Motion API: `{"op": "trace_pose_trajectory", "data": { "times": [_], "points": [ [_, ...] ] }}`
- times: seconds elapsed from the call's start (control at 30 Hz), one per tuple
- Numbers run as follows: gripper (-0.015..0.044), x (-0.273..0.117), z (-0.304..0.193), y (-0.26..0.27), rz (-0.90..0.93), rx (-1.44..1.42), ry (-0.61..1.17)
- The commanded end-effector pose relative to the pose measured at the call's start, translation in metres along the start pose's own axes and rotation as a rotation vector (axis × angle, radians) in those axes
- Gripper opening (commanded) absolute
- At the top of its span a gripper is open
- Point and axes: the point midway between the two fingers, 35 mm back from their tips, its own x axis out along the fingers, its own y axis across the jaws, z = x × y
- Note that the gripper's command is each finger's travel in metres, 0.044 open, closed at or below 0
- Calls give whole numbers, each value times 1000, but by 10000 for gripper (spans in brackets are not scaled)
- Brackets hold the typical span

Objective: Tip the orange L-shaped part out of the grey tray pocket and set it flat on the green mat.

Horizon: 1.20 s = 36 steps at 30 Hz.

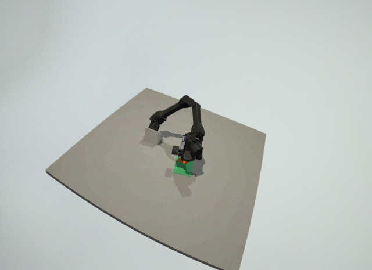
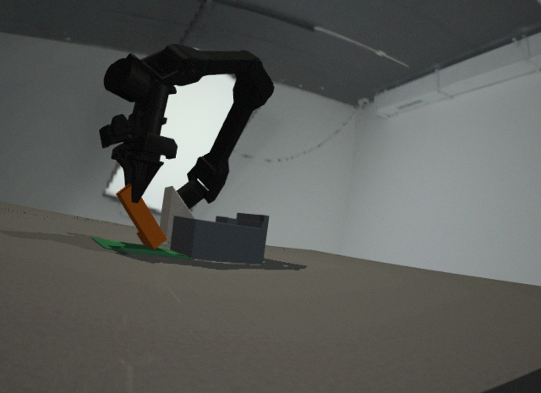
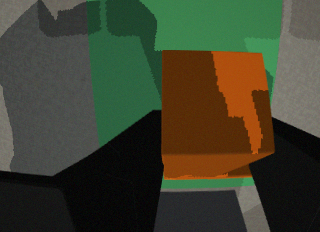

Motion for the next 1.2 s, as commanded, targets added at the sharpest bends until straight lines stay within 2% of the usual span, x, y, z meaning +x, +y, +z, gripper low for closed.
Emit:
{"op": "trace_pose_trajectory", "data": {
  "times": [0.0,0.07,0.4,0.57,0.7,1.17],
  "points": [
    [0,1,0,1,5,3,2],
    [0,0,0,0,0,0,0],
    [263,-2,0,0,0,0,0],
    [394,-45,3,2,2,2,-1],
    [400,-84,0,0,4,4,0],
    [400,-80,2,2,17,5,-8]
  ]
}}
